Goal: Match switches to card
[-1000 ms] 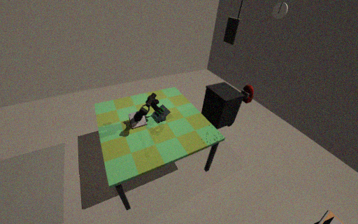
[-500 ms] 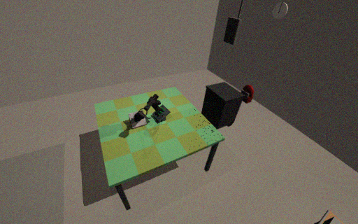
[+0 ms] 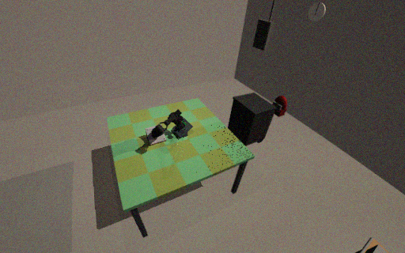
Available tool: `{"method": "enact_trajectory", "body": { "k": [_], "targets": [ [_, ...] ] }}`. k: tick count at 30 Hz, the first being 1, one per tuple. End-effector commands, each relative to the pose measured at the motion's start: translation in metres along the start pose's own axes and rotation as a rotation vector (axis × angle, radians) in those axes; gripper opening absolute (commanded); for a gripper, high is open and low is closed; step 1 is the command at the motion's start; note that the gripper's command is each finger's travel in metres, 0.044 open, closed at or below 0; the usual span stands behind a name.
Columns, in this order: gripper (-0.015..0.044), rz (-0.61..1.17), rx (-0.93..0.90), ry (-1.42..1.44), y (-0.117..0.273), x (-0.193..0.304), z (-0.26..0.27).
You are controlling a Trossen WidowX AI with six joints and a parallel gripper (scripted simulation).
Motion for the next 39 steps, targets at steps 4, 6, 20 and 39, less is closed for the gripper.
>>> {"method": "enact_trajectory", "body": {
  "k": [4,6,20,39],
  "targets": [
    [0.0000,0.004,-0.004,0.010,-0.008,0.003,0.002],
    [0.0000,0.004,-0.004,0.010,-0.011,0.003,0.002],
    [0.0000,0.004,-0.004,0.010,-0.018,0.003,0.002],
    [0.0000,0.004,-0.004,0.010,-0.018,0.003,0.002]
  ]
}}
Point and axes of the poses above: the point midway between the two fingers, 35 mm back from their tips, its own y axis back along the fingers, its own z axis across the jaws, x = y × z, the point moved 2 cm from there along y, back along the fingers, and after that the axes turned 9 degrees about y, right-handed, at the moved point
